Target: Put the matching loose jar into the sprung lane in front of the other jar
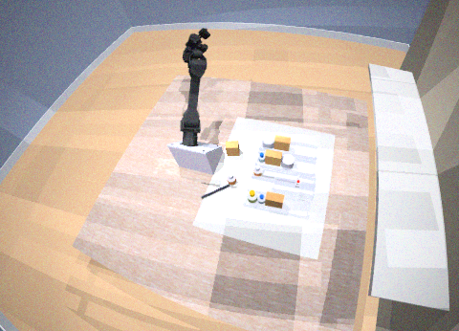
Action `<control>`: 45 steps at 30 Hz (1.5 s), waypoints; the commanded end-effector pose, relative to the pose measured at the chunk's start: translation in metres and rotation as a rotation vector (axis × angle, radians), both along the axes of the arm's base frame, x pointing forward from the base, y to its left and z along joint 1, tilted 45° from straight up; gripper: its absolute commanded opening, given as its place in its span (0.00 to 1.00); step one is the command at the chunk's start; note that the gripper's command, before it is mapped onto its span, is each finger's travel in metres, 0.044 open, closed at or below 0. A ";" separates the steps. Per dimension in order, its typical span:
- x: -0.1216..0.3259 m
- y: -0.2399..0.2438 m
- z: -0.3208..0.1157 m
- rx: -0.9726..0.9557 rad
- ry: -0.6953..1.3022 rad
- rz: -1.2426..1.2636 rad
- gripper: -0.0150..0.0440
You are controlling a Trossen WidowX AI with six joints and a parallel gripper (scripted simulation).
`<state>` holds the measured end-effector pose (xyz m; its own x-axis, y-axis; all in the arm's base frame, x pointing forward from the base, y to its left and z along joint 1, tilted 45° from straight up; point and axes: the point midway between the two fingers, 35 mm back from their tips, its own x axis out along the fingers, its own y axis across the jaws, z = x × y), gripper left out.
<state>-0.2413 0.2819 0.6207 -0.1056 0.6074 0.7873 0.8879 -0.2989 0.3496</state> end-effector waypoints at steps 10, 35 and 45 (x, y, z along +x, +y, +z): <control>0.034 0.070 -0.033 -0.069 -0.284 -0.321 1.00; 0.331 0.217 -0.215 -0.662 -1.324 -1.136 1.00; 0.469 0.182 -0.296 -0.997 -1.662 -1.183 1.00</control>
<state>0.1846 0.4815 0.3525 0.3929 0.9195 0.0094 -0.6150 0.2552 0.7461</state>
